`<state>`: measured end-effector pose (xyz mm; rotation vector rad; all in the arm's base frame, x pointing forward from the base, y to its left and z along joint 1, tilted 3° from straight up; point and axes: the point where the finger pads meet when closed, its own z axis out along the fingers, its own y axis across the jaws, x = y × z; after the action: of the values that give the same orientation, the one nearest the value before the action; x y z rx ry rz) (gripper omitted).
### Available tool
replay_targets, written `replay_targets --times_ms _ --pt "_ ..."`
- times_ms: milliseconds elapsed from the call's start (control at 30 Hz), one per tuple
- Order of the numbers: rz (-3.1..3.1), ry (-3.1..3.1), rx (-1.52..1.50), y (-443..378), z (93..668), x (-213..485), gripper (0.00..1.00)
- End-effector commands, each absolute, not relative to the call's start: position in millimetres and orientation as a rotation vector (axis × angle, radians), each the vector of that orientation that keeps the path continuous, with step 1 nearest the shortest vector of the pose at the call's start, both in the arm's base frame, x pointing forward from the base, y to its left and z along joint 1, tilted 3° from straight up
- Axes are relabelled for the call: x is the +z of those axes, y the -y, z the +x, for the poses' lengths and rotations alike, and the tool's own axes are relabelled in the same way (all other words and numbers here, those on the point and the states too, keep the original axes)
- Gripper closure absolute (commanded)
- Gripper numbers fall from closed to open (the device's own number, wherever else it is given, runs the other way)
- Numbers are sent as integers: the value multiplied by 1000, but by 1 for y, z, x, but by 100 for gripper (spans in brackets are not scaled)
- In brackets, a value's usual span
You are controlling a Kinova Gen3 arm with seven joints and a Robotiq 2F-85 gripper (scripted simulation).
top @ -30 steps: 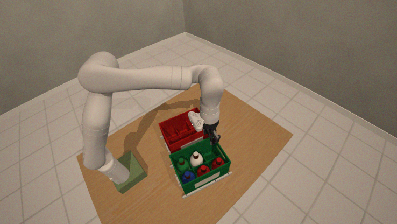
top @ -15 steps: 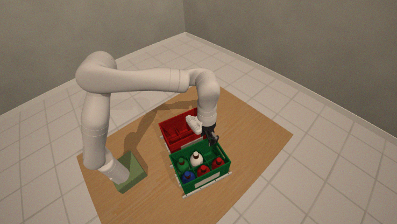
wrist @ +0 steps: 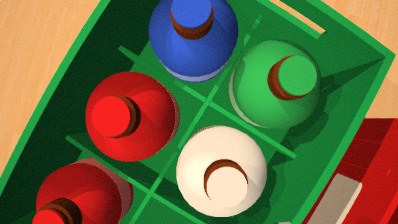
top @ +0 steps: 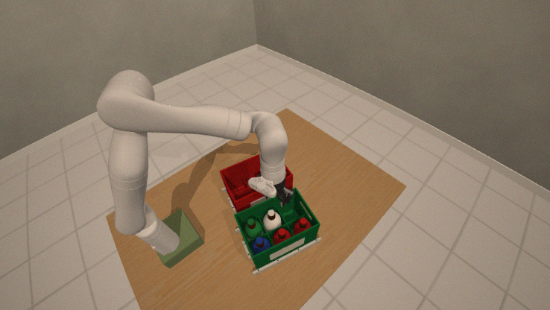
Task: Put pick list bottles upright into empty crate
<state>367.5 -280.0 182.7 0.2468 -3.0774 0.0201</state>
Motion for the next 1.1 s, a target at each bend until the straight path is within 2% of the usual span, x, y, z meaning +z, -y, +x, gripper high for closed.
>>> replay_targets --times_ms 0,133,1067 --pt "385 3074 21 274 364 173 33" --pt "567 3045 17 265 357 158 33" --pt "567 3045 17 265 356 139 33"
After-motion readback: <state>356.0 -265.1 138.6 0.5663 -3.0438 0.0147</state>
